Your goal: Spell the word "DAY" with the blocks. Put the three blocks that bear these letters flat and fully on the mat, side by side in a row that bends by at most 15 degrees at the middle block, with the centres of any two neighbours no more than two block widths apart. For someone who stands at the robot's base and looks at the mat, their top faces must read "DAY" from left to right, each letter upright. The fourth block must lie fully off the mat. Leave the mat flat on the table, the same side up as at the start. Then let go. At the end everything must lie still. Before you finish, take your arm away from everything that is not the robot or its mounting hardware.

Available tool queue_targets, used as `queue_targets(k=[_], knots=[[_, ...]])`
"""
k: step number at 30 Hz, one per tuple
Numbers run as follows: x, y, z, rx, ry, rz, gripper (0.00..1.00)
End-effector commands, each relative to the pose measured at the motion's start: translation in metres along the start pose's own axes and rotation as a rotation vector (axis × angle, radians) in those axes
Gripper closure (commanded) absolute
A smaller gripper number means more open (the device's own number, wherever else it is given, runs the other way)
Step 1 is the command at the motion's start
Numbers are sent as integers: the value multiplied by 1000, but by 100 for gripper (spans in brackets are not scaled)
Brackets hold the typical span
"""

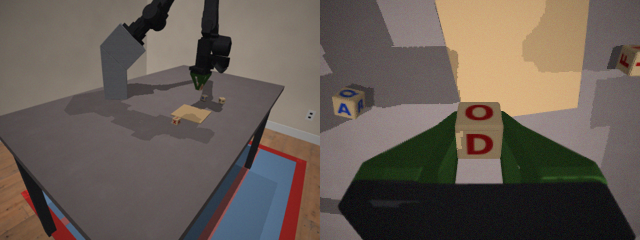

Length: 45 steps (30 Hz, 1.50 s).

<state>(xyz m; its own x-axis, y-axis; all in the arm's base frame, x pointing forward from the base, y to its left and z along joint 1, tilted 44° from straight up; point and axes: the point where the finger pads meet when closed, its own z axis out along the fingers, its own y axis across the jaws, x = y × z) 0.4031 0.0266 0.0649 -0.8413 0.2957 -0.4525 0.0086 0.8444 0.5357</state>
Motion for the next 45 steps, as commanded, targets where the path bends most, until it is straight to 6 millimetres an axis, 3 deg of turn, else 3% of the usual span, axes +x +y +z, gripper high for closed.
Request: queue_targets(k=[1,15,30,39,45], knots=[[-11,-2,-3,2,-11,-60,80],[-11,4,16,-6,-14,-63,80],[-3,3,83,-5,-5,-57,80],[-3,3,98,-6,-4,-57,80],[-4,1,95,-3,-8,-50,80]])
